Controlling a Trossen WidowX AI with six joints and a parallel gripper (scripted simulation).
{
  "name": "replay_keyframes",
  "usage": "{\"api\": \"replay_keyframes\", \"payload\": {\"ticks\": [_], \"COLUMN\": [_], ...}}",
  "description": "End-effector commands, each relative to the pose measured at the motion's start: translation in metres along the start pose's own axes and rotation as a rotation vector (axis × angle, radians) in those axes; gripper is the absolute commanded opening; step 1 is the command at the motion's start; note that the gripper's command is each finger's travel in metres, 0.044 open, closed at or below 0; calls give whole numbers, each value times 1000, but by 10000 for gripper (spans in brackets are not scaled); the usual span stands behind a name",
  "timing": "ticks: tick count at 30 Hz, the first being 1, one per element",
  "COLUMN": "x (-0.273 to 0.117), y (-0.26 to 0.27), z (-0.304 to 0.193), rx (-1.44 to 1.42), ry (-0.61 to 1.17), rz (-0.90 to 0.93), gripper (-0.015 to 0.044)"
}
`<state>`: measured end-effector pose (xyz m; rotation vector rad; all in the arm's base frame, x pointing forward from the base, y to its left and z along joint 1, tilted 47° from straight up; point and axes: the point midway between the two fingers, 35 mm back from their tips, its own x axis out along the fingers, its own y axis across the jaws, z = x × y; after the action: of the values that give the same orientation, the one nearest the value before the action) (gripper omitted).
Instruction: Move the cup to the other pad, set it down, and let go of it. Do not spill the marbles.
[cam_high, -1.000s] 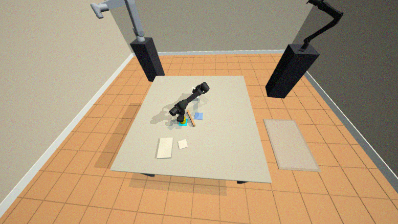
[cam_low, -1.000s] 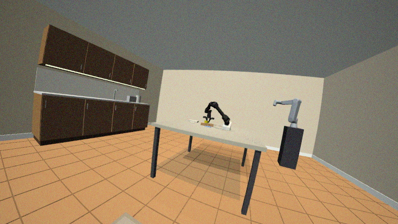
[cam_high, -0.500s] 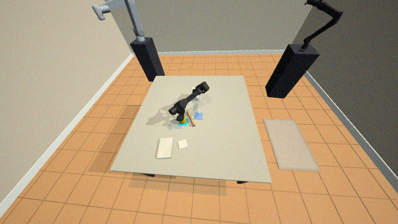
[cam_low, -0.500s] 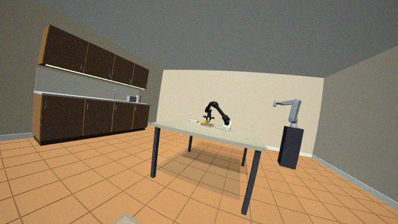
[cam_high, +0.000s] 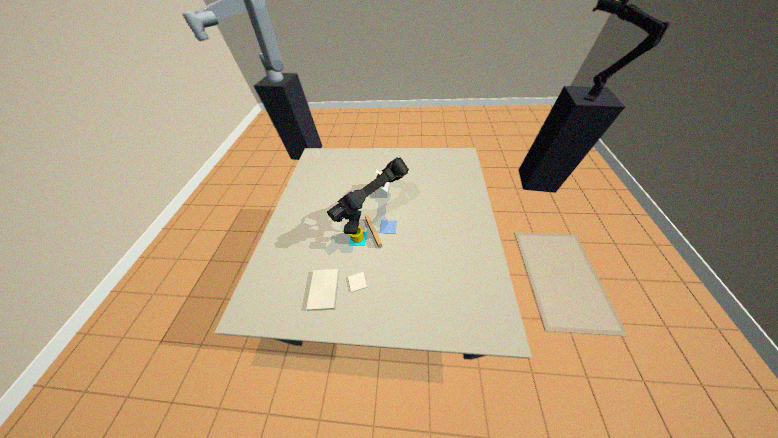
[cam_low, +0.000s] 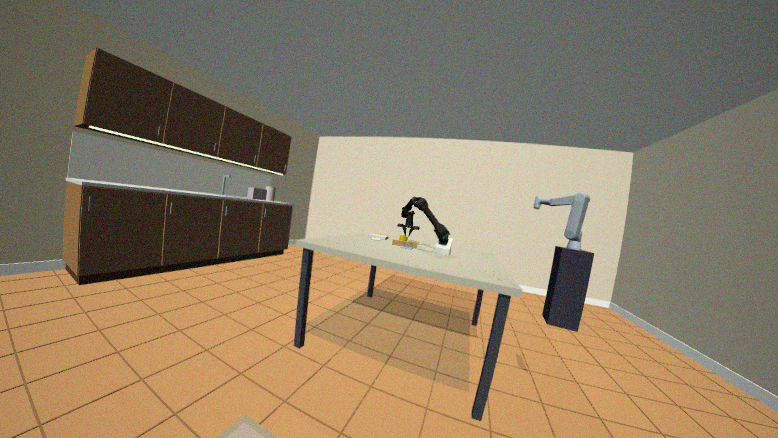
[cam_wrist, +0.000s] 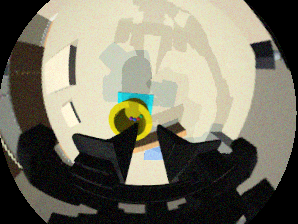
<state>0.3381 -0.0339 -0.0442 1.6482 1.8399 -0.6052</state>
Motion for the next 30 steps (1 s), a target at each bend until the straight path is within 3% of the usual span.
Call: {"api": "replay_keyframes", "payload": {"ticks": [1,10,21,30], "x": [-9,-19,-18,-50], "y": [1,-2,-2,-1], "z": [0,0,0,1], "rx": [-9,-7,3,-2], "ry": [-6,-4,1,-3], "rz": [1,0,0,0], "gripper": [147,147,435,440]}}
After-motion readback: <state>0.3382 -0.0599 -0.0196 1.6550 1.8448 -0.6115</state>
